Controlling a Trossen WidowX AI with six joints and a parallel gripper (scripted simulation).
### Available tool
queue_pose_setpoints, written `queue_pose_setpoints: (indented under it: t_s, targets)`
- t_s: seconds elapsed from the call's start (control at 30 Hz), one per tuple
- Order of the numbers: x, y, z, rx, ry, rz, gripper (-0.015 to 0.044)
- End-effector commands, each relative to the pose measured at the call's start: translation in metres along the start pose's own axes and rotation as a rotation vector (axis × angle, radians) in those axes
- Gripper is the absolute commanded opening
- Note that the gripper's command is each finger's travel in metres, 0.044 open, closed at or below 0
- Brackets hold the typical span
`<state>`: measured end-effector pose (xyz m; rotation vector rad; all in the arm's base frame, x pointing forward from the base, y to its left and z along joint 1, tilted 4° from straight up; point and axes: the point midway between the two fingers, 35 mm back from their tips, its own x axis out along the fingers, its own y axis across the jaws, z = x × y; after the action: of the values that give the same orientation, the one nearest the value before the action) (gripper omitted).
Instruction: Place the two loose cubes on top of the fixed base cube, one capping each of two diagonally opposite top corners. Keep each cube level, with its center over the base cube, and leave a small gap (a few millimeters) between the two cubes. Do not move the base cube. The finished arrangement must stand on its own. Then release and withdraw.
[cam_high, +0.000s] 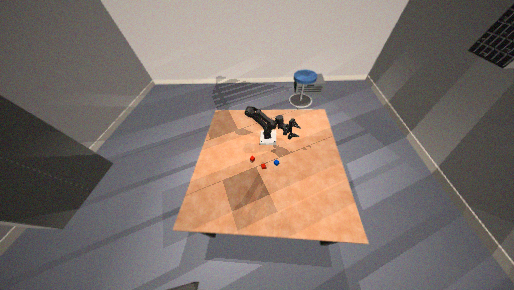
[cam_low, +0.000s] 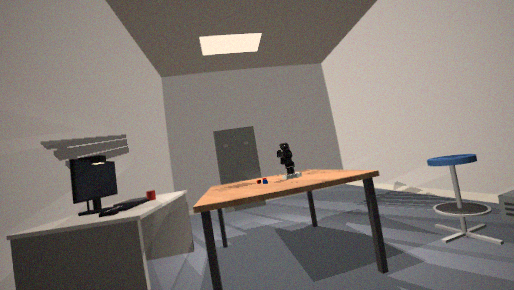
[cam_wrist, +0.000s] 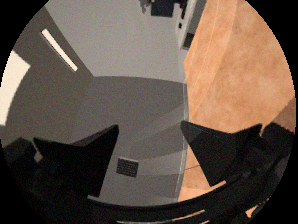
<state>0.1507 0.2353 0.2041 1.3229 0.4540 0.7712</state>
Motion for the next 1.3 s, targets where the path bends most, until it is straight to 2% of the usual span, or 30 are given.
queue_pose_setpoints:
  t_s: [0.0,0.13,0.4,0.63,0.93,1.27]
  targets:
    - [0.001,-0.001,0.001,-0.003,-0.002,-0.006,0.0374]
    - [0.021,-0.012,0.016,-0.051,-0.044,-0.119,0.0269]
    - [0.055,-0.044,0.066,-0.119,-0.141,-0.407,0.0265]
    - [0.063,-0.073,0.121,-0.119,-0.222,-0.669,0.0265]
    - [0.043,-0.104,0.193,-0.035,-0.317,-1.002,0.0265]
    - [-0.013,-0.123,0.262,0.172,-0.405,-1.344,0.0265]
